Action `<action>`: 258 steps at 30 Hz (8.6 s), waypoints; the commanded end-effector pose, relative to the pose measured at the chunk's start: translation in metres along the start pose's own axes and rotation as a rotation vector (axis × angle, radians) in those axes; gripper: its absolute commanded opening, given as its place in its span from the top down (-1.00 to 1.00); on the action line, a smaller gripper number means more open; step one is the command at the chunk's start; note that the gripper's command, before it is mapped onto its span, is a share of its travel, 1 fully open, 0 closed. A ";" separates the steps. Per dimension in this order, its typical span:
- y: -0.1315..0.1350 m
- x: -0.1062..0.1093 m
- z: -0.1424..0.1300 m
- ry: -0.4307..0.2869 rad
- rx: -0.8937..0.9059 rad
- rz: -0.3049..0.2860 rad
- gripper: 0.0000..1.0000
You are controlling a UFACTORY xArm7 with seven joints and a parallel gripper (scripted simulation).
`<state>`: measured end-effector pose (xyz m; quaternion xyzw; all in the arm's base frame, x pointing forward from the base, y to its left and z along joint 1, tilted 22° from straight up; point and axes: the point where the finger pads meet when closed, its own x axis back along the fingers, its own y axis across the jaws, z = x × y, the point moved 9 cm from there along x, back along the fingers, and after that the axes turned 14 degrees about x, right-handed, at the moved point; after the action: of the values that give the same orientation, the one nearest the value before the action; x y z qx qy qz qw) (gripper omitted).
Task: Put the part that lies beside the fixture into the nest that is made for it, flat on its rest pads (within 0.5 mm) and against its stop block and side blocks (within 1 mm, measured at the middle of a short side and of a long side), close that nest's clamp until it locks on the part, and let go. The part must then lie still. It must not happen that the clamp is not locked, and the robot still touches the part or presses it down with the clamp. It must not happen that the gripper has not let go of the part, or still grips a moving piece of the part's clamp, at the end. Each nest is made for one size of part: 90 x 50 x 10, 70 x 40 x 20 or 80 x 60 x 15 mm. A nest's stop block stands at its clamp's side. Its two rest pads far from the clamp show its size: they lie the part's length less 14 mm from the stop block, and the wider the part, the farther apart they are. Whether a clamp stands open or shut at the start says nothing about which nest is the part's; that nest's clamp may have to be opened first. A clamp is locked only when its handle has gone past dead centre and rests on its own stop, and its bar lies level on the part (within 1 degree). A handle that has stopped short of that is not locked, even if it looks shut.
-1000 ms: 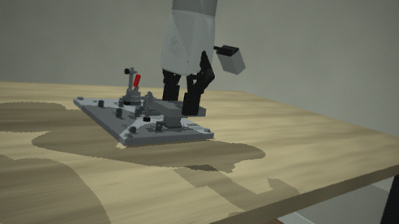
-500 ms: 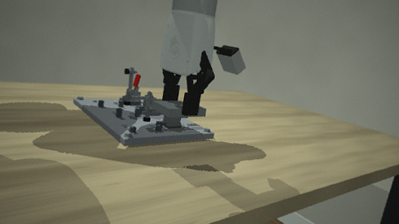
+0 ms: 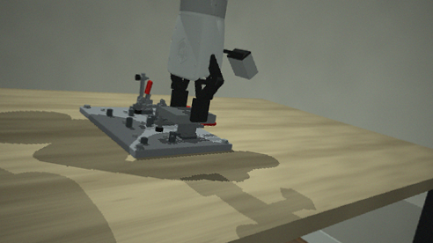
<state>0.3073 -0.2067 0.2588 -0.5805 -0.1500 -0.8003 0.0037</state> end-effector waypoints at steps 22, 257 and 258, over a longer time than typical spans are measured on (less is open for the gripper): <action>-0.167 -0.004 0.044 0.002 0.000 -0.004 1.00; -0.334 -0.069 0.092 0.002 0.000 -0.004 -1.00; -0.334 -0.069 0.092 0.002 0.000 -0.004 -1.00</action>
<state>0.3548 0.1224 0.1410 -0.5804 -0.1513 -0.8001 0.0017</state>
